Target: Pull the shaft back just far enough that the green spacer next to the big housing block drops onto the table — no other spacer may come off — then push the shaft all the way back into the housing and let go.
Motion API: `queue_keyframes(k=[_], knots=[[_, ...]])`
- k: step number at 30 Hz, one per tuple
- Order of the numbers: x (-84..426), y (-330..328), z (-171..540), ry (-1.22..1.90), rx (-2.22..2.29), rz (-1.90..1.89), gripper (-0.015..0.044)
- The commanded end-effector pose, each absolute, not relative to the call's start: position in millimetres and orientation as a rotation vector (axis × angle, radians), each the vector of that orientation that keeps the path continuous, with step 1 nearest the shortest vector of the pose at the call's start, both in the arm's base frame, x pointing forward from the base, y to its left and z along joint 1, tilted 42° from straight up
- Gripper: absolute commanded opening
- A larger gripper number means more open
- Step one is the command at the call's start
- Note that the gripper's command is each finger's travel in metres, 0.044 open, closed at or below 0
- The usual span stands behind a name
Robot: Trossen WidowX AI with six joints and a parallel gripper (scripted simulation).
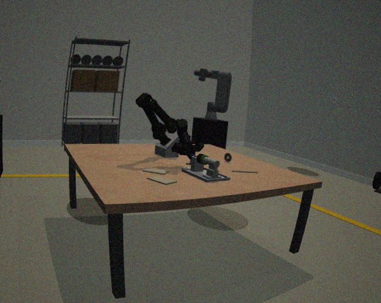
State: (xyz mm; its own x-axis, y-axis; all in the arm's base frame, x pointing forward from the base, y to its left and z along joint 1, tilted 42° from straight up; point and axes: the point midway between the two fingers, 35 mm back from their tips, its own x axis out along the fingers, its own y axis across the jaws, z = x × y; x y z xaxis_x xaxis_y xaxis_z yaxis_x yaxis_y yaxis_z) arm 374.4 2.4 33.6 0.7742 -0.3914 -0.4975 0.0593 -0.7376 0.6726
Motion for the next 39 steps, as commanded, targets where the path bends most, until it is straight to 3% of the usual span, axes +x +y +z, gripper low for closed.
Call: queue_keyframes(k=[1,39], knots=[[373.6,2.0,33.2,-0.249,2.268,-0.838,0.0000],[369.5,1.6,33.0,-0.249,2.268,-0.838,0.0000]])
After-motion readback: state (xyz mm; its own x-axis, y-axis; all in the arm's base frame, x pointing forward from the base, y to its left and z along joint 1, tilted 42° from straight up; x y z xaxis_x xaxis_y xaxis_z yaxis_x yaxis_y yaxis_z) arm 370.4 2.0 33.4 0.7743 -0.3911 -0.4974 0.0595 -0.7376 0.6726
